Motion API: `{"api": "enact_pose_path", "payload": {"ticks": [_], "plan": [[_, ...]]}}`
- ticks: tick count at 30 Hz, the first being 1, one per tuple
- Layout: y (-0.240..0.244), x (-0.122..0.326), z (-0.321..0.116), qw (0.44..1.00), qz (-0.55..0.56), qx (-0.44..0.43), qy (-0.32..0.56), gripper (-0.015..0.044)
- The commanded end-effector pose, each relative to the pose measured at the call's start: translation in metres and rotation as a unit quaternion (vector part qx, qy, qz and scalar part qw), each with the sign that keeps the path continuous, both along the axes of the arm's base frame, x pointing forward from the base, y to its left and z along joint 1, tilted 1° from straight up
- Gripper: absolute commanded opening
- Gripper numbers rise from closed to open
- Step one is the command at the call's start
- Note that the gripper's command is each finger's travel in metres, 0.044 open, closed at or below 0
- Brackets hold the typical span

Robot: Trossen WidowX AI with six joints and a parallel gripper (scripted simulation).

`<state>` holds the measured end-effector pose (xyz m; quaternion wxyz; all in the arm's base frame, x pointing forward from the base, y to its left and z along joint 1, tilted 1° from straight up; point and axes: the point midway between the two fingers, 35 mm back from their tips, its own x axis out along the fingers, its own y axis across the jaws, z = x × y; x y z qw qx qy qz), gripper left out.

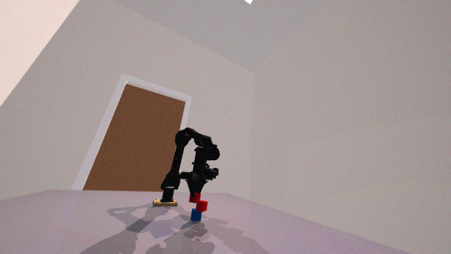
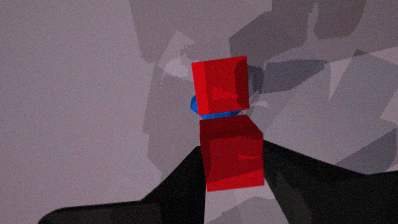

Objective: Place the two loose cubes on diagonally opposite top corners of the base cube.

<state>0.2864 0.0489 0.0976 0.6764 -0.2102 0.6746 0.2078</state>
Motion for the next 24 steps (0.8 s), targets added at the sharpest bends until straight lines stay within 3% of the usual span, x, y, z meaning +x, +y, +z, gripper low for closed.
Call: {"api": "enact_pose_path", "payload": {"ticks": [1, 24], "plan": [[0.0, 0.0, -0.007, 1.0, -0.004, 0.001, 0.001, 0.0105], [0.0, 0.0, -0.023, 1.0, -0.006, 0.002, 0.001, 0.0105]]}}
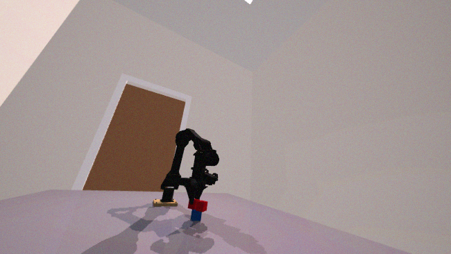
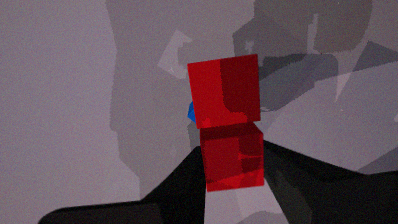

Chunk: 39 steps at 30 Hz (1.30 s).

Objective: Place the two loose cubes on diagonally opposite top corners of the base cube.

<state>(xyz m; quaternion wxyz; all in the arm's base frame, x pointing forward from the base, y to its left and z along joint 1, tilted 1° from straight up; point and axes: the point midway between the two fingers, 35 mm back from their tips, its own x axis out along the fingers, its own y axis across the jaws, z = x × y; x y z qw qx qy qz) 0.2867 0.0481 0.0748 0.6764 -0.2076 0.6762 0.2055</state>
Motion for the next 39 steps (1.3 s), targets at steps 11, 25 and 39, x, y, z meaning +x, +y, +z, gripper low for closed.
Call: {"api": "enact_pose_path", "payload": {"ticks": [11, 25, 39], "plan": [[0.001, 0.0, 0.0, 1.0, -0.003, 0.002, 0.0, 0.0157], [0.0, 0.0, 0.014, 1.0, 0.0, 0.0, 0.0, 0.0205], [0.0, 0.0, 0.039, 1.0, 0.0, 0.0, 0.0, 0.0205]]}}
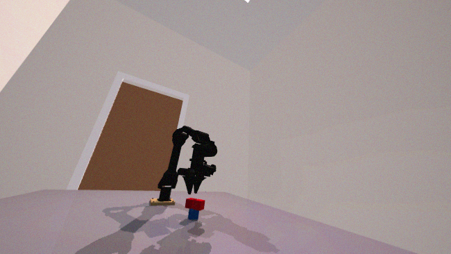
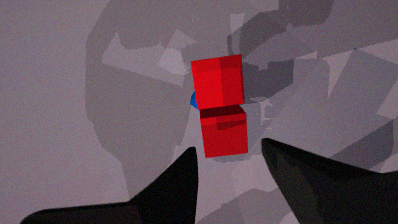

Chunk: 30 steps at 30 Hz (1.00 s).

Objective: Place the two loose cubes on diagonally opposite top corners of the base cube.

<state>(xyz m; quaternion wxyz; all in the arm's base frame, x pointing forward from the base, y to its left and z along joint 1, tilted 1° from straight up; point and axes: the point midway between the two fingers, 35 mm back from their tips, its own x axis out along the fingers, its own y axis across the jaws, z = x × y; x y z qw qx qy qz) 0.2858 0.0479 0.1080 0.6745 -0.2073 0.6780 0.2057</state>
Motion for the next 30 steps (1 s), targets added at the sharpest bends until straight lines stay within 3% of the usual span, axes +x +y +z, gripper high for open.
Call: {"api": "enact_pose_path", "payload": {"ticks": [1, 16, 23, 30], "plan": [[0.0, 0.001, 0.008, 1.0, 0.0, 0.001, -0.003, 0.0205], [0.0, 0.001, 0.03, 1.0, 0.0, 0.001, -0.003, 0.0205], [0.0, 0.0, 0.038, 1.0, 0.0, 0.0, -0.002, 0.0389], [0.019, 0.001, 0.037, 1.0, 0.0, 0.002, -0.002, 0.04]]}}
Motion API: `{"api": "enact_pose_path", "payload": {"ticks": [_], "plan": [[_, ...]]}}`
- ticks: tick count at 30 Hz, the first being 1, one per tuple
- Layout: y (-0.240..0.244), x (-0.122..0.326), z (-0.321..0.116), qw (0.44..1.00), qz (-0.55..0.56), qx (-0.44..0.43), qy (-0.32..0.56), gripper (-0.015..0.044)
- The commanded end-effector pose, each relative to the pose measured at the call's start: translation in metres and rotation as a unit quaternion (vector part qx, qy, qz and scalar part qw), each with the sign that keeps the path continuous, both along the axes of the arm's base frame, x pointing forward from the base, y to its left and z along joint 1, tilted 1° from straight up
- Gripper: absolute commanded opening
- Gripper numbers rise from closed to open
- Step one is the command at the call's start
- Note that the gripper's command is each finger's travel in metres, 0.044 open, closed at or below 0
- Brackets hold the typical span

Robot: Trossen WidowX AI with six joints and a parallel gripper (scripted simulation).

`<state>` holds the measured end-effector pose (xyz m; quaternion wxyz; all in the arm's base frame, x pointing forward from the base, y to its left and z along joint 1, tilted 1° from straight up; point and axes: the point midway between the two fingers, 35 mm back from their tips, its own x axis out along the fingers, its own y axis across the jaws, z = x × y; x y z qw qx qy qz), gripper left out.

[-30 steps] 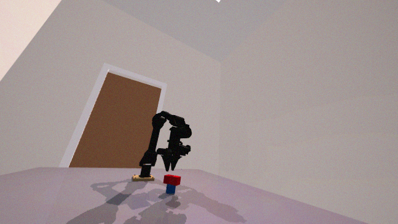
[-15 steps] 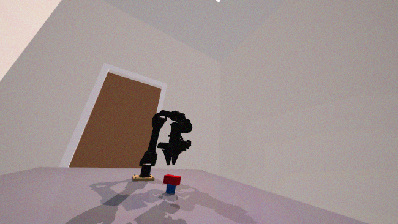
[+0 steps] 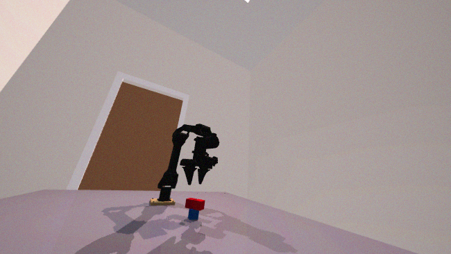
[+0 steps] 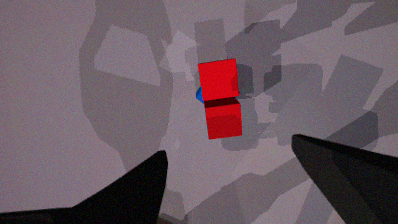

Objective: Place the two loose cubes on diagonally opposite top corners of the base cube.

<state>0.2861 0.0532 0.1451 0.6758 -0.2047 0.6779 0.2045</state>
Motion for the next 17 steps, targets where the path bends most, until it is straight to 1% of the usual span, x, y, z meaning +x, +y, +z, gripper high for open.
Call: {"api": "enact_pose_path", "payload": {"ticks": [1, 6, 8, 10, 17], "plan": [[0.025, 0.0, 0.0, 1.0, 0.003, 0.001, -0.002, 0.04], [0.096, -0.012, 0.002, 1.0, 0.003, 0.005, -0.004, 0.04], [0.114, -0.019, 0.003, 1.0, 0.003, 0.005, -0.001, 0.04], [0.123, -0.023, 0.003, 1.0, 0.003, 0.005, 0.001, 0.04], [0.125, -0.024, 0.003, 1.0, 0.003, 0.005, 0.001, 0.04]]}}
